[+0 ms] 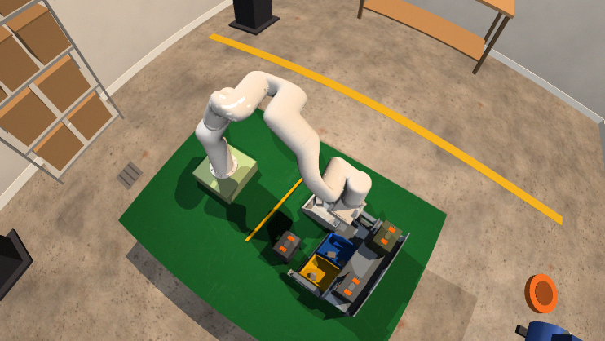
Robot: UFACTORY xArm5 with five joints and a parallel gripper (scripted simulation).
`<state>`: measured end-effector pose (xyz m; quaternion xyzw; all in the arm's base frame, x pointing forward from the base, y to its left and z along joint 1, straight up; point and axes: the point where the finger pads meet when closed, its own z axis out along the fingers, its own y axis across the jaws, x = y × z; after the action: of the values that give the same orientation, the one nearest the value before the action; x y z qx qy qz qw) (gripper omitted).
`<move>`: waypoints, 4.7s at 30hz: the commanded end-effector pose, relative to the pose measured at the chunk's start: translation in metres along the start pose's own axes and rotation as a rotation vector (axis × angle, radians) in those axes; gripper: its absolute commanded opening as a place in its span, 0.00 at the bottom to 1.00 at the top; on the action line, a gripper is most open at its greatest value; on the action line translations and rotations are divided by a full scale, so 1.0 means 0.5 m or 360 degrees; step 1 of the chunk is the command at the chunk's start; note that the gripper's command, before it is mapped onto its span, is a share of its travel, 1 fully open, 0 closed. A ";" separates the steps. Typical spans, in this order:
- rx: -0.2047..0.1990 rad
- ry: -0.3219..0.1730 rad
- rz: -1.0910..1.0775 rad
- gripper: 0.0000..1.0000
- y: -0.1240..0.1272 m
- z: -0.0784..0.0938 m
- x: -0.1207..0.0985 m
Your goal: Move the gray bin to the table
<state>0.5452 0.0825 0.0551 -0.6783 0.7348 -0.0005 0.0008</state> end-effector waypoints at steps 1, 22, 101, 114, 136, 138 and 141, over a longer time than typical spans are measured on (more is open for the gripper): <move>0.0005 -0.0011 0.0000 0.34 -0.003 0.000 -0.001; 0.0005 -0.0011 0.0000 0.34 -0.003 0.023 -0.001; 0.0007 -0.0002 0.0000 0.12 -0.003 0.071 -0.001; 0.0007 -0.0002 0.0000 0.12 -0.003 0.071 -0.001; 0.0007 -0.0002 0.0000 0.09 -0.003 0.071 -0.001; 0.0007 -0.0002 0.0000 0.09 -0.003 0.071 -0.001; 0.0007 -0.0002 0.0000 0.09 -0.003 0.071 -0.001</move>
<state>0.5454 0.0828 0.0176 -0.6783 0.7348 -0.0006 0.0008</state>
